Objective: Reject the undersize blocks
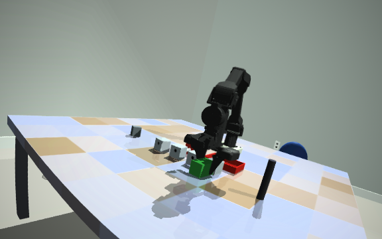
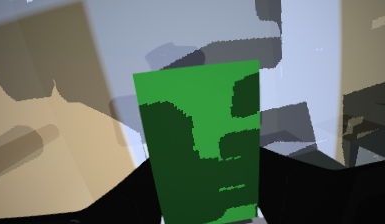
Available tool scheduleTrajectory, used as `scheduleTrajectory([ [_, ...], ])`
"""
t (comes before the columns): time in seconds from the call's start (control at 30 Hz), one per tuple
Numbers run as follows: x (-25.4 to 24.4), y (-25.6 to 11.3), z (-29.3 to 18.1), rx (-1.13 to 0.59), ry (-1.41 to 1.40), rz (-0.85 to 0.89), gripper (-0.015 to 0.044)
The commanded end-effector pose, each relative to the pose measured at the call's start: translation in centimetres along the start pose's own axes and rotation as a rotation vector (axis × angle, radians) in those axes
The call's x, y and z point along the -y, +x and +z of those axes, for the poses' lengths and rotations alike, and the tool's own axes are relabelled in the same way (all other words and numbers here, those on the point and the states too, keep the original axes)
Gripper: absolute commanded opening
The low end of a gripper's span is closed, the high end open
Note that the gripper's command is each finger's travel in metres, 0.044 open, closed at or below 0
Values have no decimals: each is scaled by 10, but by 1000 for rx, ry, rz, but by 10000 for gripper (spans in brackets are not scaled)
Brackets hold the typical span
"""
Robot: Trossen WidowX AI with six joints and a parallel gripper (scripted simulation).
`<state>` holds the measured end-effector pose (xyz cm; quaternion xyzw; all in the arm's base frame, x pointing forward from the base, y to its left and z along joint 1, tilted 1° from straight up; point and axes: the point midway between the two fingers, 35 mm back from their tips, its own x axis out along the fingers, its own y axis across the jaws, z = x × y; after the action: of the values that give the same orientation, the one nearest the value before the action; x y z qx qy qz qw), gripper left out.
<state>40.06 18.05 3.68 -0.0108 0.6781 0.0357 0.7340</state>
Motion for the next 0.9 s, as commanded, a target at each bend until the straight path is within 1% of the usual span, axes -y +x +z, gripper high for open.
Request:
scheduleTrajectory([
  [0.0, -1, -4, 3, 12, -2, 2, 0],
  [0.87, 0, -1, 14, 16, -2, 2, 0],
])
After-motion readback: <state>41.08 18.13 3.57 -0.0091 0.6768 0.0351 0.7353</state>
